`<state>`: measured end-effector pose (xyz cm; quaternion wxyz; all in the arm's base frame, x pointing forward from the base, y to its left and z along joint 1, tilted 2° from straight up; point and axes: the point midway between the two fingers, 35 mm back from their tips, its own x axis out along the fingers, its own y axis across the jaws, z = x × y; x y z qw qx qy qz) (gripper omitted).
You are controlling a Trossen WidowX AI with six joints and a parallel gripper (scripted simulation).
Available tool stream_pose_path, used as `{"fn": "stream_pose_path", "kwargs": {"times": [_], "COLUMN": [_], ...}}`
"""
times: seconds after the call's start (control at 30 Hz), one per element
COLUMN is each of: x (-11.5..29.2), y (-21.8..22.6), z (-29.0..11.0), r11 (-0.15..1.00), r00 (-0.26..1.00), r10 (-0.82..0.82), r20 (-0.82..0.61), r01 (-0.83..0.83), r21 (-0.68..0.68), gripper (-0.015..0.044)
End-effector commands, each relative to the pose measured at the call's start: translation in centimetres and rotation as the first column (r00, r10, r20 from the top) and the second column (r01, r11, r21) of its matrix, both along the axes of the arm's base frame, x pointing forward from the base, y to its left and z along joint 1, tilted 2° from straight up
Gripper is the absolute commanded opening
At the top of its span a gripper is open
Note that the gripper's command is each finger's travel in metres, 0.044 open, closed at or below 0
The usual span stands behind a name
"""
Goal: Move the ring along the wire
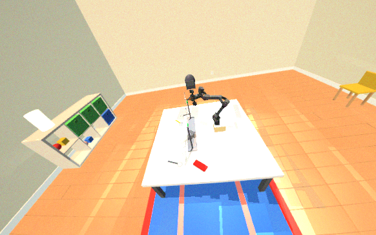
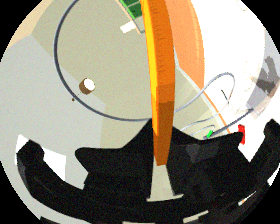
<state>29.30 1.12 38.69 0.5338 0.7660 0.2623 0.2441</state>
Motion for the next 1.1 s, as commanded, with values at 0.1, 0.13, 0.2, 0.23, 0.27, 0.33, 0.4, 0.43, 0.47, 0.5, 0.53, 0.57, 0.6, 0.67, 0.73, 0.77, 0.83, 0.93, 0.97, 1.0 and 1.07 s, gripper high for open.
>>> {"fn": "stream_pose_path", "kwargs": {"times": [0.1, 0.13, 0.2, 0.23, 0.27, 0.33, 0.4, 0.43, 0.47, 0.5, 0.53, 0.57, 0.6, 0.67, 0.73, 0.77, 0.83, 0.93, 0.97, 1.0, 1.07], "x": [-0.1, -0.1, -0.2, -0.2, -0.2, -0.2, -0.2, -0.2, -0.2, -0.2, -0.2, -0.2, -0.2, -0.2, -0.2, -0.2, -0.2, -0.2, -0.2, -0.2, -0.2], "y": [0.2, 0.2, 0.2, 0.2, 0.3, 0.3, 0.3, 0.3, 0.3, 0.3, 0.3, 0.3, 0.4, 0.4, 0.4, 0.4, 0.4, 0.4, 0.4, 0.4, 0.4], "z": [0.0, -0.1, -0.2, -0.2, -0.3, -0.4, -0.5, -0.5, -0.6, -0.6, -0.7, -0.8, -0.8, -0.9, -1.0, -1.1, -1.2, -1.3, -1.4, -1.4, -1.5], "r11": [0.996, 0.995, 0.992, 0.99, 0.989, 0.984, 0.98, 0.977, 0.974, 0.971, 0.968, 0.965, 0.962, 0.955, 0.947, 0.943, 0.934, 0.921, 0.916, 0.911, 0.9], "r00": [1.0, 1.0, 1.0, 1.0, 0.999, 0.999, 0.999, 0.999, 0.999, 0.999, 0.999, 0.999, 0.999, 0.998, 0.998, 0.998, 0.998, 0.997, 0.997, 0.997, 0.996], "r10": [0.006, 0.006, 0.007, 0.007, 0.008, 0.009, 0.009, 0.01, 0.01, 0.011, 0.011, 0.011, 0.012, 0.013, 0.014, 0.014, 0.016, 0.017, 0.018, 0.019, 0.02], "r20": [0.021, 0.023, 0.027, 0.029, 0.031, 0.035, 0.039, 0.041, 0.044, 0.046, 0.048, 0.05, 0.052, 0.056, 0.061, 0.063, 0.067, 0.074, 0.076, 0.079, 0.083], "r01": [-0.004, -0.004, -0.004, -0.003, -0.003, -0.002, -0.001, -0.001, 0.0, 0.001, 0.001, 0.002, 0.003, 0.005, 0.006, 0.007, 0.009, 0.013, 0.014, 0.015, 0.018], "r21": [-0.087, -0.1, -0.125, -0.138, -0.15, -0.175, -0.2, -0.213, -0.225, -0.237, -0.249, -0.261, -0.273, -0.297, -0.321, -0.333, -0.356, -0.39, -0.402, -0.413, -0.435], "gripper": [-0.015, -0.015, -0.015, -0.015, -0.015, -0.015, -0.015, -0.015, -0.015, -0.015, -0.015, -0.015, -0.015, -0.015, -0.015, -0.015, -0.015, -0.015, -0.015, -0.015, -0.015]}}
